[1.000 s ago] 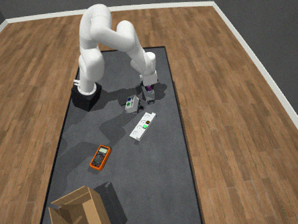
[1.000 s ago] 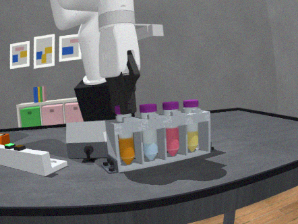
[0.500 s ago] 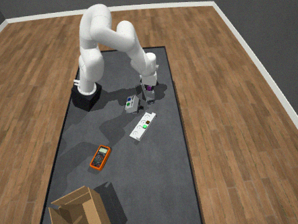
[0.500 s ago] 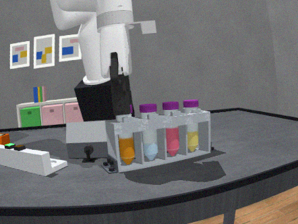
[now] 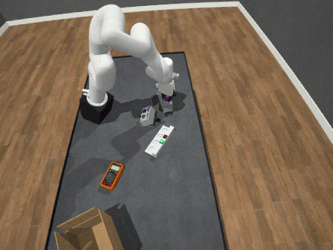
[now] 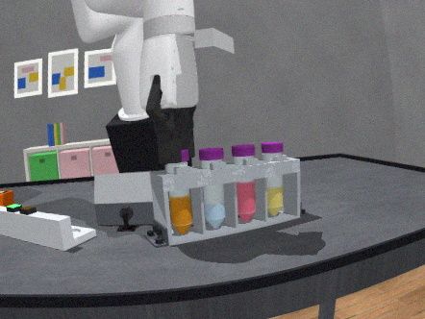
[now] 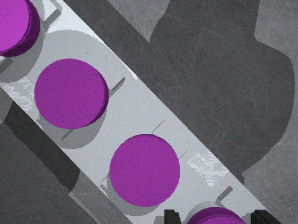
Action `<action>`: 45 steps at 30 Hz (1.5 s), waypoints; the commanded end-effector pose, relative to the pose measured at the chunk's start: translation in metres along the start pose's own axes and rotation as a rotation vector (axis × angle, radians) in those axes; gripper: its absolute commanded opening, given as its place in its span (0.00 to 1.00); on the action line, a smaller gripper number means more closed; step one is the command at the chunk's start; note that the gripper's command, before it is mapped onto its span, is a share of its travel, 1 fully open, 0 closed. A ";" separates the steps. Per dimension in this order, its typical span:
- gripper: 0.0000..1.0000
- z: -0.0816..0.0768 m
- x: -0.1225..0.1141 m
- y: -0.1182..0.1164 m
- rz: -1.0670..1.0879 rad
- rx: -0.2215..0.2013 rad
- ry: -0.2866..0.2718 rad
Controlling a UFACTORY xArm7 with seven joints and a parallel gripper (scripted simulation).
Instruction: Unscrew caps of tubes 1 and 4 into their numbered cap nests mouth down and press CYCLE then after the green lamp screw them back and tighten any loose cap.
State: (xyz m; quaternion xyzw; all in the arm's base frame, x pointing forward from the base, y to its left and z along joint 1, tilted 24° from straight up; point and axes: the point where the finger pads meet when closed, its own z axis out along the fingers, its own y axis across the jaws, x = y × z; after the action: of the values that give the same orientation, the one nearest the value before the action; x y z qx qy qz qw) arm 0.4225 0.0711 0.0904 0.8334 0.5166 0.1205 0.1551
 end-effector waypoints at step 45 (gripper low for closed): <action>0.46 -0.002 0.001 0.002 -1.561 -0.018 -0.023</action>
State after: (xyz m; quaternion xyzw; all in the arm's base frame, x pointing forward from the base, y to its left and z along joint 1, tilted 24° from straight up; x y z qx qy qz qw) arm 0.4229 0.0703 0.0911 0.3199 0.9159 -0.0064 0.2424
